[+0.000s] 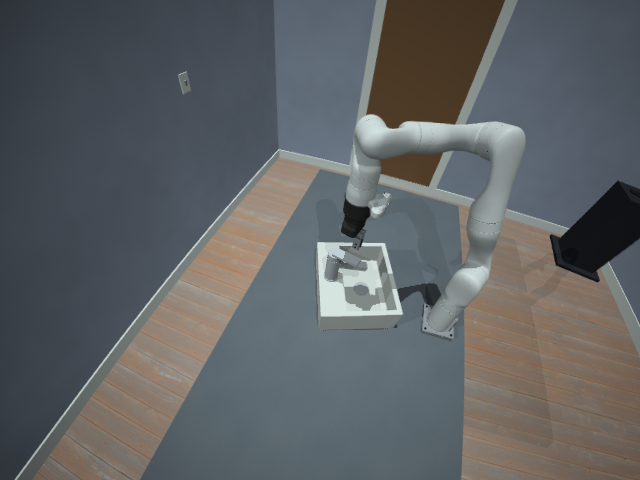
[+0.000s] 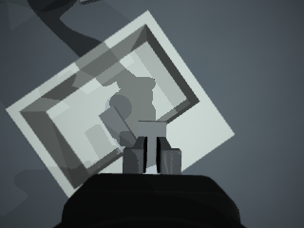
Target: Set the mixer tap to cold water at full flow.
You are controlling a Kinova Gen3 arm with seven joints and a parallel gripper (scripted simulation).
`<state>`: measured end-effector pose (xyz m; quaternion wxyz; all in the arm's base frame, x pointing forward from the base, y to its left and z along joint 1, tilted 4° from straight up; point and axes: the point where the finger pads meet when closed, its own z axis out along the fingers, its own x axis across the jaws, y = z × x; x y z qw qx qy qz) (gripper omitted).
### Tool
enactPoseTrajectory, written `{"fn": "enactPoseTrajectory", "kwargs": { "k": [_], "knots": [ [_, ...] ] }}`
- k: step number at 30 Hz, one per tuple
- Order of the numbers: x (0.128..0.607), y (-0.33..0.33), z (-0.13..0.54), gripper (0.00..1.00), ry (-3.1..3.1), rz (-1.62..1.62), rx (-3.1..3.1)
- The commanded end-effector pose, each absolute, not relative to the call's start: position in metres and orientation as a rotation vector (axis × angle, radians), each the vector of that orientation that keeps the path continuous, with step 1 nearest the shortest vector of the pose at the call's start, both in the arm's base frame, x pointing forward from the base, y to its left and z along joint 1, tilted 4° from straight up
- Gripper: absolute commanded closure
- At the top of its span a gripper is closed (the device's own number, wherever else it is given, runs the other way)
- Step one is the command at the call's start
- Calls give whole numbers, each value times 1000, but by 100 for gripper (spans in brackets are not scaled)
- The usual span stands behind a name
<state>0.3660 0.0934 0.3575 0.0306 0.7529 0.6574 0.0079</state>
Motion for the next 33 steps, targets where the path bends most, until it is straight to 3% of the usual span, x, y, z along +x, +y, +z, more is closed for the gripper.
{"fn": "enactPoseTrajectory", "kwargs": {
  "k": [1, 30, 31, 33],
  "knots": [
    [366, 94, 358, 100, 2025, 26, 2319],
    [366, 94, 358, 100, 2025, 26, 2319],
    [366, 94, 358, 0, 2025, 26, 2319],
    [366, 94, 358, 0, 2025, 26, 2319]
  ]
}}
